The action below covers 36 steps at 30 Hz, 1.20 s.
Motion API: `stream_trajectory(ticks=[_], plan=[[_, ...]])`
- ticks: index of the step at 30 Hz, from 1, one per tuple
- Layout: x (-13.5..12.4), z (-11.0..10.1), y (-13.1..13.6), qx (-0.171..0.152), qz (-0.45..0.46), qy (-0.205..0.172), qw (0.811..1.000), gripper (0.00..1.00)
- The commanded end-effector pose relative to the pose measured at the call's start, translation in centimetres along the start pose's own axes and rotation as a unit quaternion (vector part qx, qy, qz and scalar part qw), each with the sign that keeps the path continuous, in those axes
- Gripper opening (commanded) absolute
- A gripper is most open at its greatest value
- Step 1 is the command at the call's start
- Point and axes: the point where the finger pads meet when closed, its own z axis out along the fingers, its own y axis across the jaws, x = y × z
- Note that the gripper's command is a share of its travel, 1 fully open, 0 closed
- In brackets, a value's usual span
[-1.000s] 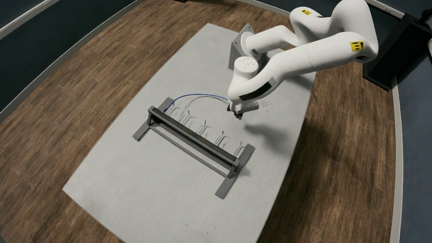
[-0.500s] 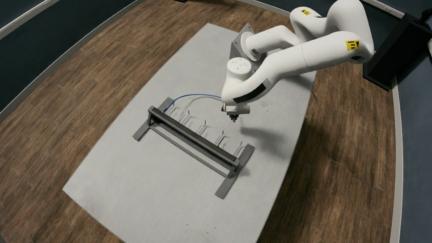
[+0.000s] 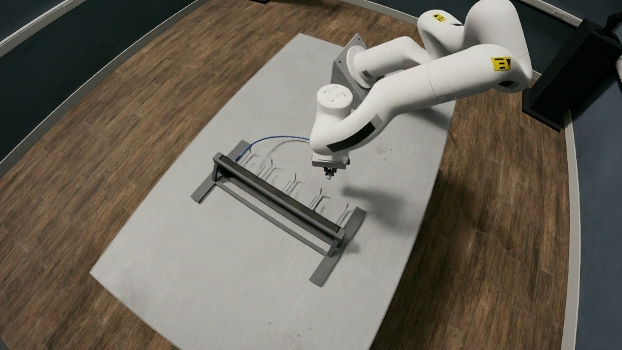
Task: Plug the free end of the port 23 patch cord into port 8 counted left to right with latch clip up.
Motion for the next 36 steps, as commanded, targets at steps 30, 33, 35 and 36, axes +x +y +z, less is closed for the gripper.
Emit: stream_trajectory(ticks=[30,33,35,36], plan=[[3.0,-1.1,3.1,0.007,0.155,0.005,0.988,0.00],[3.2,-1.2,3.3,0.007,0.165,0.006,0.986,0.00],[3.3,-1.2,3.5,0.008,0.171,0.006,0.985,0.00],[3.3,-1.2,3.5,0.008,0.174,0.006,0.985,0.00]])
